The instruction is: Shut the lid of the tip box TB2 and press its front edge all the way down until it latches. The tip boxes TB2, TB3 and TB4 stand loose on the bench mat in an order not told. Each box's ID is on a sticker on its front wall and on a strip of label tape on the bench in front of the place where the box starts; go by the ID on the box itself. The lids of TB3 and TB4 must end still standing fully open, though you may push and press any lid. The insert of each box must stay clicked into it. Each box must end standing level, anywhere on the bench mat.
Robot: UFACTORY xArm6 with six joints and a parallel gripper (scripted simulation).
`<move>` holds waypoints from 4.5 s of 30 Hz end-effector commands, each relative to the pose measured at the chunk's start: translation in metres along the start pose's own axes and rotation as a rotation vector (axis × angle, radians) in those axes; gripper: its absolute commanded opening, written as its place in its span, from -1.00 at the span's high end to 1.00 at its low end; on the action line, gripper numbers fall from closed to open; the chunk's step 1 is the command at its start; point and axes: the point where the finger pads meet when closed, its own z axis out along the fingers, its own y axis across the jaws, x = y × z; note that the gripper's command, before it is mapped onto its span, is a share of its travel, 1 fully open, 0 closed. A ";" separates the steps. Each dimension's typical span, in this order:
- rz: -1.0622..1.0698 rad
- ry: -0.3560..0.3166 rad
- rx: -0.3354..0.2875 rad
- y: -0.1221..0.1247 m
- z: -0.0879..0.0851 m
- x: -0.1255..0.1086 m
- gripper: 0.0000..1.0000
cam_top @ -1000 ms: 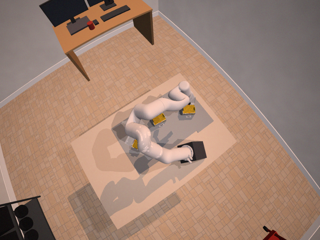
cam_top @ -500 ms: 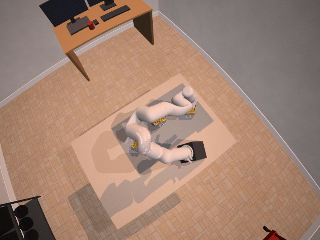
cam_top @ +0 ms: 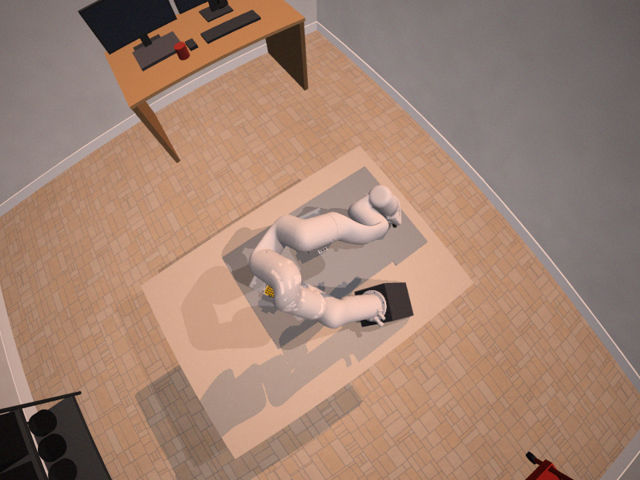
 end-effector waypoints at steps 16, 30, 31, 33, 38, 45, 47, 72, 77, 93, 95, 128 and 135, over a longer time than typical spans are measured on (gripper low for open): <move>-0.331 -0.070 -0.047 -0.025 0.007 -0.023 1.00; -0.331 -0.069 -0.046 -0.033 0.070 0.006 1.00; -0.331 -0.069 -0.046 -0.034 0.075 0.008 1.00; -0.331 -0.069 -0.046 -0.034 0.075 0.008 1.00; -0.331 -0.069 -0.046 -0.037 0.097 0.019 1.00; -0.330 -0.068 -0.046 -0.041 0.129 0.034 1.00; -0.330 -0.068 -0.046 -0.042 0.138 0.038 1.00; -0.330 -0.068 -0.045 -0.048 0.183 0.059 1.00; -0.330 -0.068 -0.045 -0.048 0.183 0.059 1.00; -0.330 -0.068 -0.045 -0.048 0.183 0.059 1.00; -0.330 -0.068 -0.045 -0.048 0.183 0.059 1.00; -0.330 -0.068 -0.046 -0.042 0.138 0.038 1.00; -0.331 -0.069 -0.046 -0.039 0.115 0.027 1.00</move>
